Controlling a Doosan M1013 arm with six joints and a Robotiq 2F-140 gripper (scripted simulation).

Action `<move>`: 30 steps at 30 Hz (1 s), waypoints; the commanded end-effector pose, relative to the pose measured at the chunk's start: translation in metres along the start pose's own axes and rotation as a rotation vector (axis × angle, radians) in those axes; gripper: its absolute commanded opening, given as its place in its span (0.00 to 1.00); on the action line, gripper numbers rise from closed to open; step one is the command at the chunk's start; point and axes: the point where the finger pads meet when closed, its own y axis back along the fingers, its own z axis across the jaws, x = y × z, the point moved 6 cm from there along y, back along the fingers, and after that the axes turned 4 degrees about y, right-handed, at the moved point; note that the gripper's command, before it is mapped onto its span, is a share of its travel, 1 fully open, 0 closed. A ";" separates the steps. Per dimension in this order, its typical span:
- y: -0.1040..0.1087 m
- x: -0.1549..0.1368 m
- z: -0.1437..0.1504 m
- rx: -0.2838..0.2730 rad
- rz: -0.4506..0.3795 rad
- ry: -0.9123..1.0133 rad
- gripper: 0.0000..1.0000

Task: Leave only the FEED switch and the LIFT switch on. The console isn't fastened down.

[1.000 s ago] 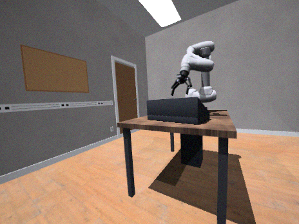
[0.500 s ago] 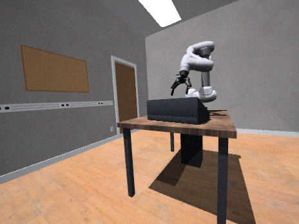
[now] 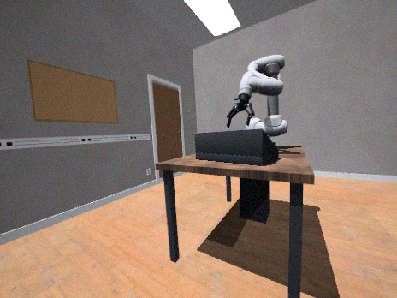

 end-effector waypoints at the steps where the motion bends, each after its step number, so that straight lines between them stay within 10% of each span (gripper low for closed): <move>1: 0.001 -0.001 0.002 0.002 0.001 -0.006 1.00; 30: 0.001 -0.002 0.015 0.004 0.003 -0.005 1.00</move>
